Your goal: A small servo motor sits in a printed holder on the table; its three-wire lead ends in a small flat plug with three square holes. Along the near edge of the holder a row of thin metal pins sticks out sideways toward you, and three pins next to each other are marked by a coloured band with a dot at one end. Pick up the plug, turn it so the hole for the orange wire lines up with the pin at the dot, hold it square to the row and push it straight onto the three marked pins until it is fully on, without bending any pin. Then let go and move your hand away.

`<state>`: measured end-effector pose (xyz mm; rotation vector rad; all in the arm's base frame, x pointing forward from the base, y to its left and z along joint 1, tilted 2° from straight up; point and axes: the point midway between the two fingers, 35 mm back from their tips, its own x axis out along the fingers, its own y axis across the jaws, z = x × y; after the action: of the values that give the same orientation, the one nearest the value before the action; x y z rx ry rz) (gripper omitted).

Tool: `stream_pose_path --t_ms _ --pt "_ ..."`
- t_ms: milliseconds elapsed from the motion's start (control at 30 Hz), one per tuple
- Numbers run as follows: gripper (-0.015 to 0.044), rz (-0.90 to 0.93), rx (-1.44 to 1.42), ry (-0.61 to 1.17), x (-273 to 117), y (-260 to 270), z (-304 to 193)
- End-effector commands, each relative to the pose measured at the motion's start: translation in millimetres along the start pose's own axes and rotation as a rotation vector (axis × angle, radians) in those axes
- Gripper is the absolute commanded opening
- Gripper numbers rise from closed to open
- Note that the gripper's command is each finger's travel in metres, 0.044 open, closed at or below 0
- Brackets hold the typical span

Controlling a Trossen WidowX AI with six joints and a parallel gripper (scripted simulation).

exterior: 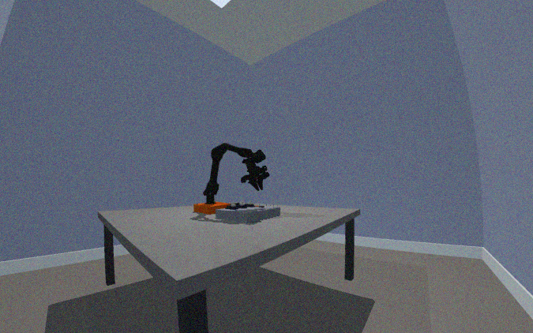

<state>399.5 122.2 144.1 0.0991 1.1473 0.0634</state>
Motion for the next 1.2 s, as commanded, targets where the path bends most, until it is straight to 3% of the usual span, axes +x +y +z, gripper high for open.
stream_pose_path --t_ms 0,267,1167 --pt "0.0115 -0.044 0.003 0.14 21 12 -15" --pt "0.0115 -0.135 -0.005 0.366 50 29 -46" --pt "0.0115 -0.137 -0.005 0.37 87 24 -61"
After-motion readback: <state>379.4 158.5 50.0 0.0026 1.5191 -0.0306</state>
